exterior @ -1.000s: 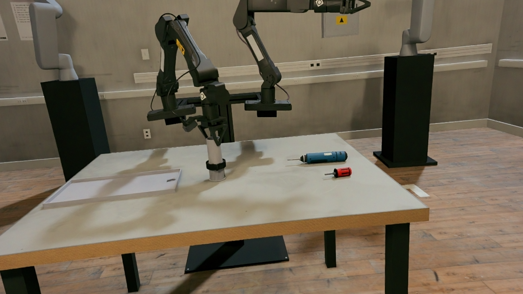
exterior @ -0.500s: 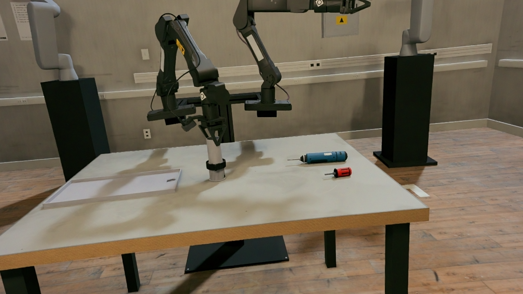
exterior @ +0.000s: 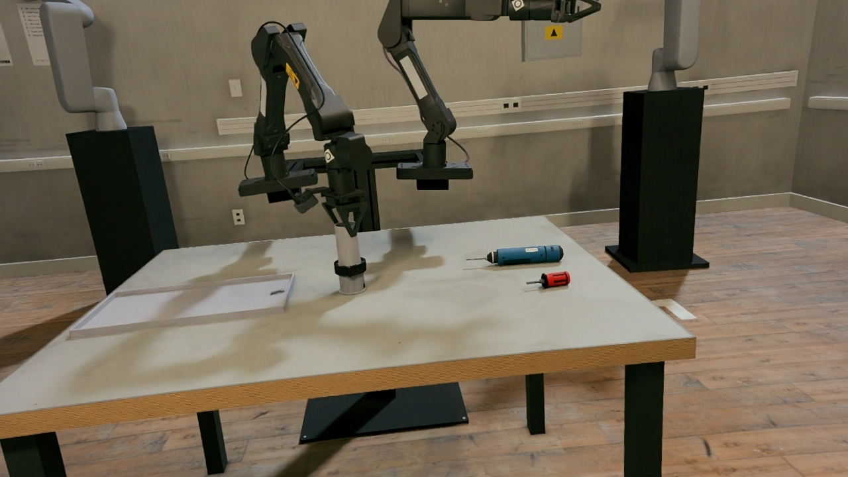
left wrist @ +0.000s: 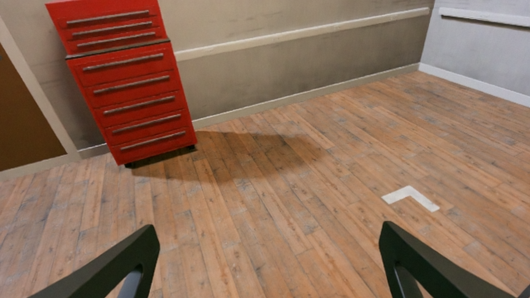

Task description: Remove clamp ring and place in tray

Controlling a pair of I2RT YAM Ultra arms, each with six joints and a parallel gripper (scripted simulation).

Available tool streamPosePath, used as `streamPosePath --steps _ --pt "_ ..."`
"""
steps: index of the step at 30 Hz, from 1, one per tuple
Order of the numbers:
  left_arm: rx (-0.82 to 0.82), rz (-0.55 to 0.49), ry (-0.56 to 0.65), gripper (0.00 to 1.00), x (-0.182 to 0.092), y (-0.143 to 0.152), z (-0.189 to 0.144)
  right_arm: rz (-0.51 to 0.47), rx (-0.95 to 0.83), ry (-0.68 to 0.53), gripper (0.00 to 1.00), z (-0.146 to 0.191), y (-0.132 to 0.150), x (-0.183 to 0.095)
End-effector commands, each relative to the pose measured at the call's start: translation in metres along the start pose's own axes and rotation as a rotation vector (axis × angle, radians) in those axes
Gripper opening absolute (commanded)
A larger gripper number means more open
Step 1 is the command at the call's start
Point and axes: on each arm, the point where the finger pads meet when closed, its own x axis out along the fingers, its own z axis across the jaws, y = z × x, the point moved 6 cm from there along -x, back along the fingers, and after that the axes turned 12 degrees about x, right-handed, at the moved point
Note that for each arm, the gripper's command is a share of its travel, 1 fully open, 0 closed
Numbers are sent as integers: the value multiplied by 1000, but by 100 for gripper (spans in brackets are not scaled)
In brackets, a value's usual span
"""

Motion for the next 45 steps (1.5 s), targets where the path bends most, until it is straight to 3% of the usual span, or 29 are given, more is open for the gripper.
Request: streamPosePath --steps 1,45 --pt "-11 -18 -17 100 -2 -6 3 -21 16 -27 48 7 -7 -15" --pt "-11 -18 -17 100 -2 -6 3 -33 5 -29 48 9 -9 -18"
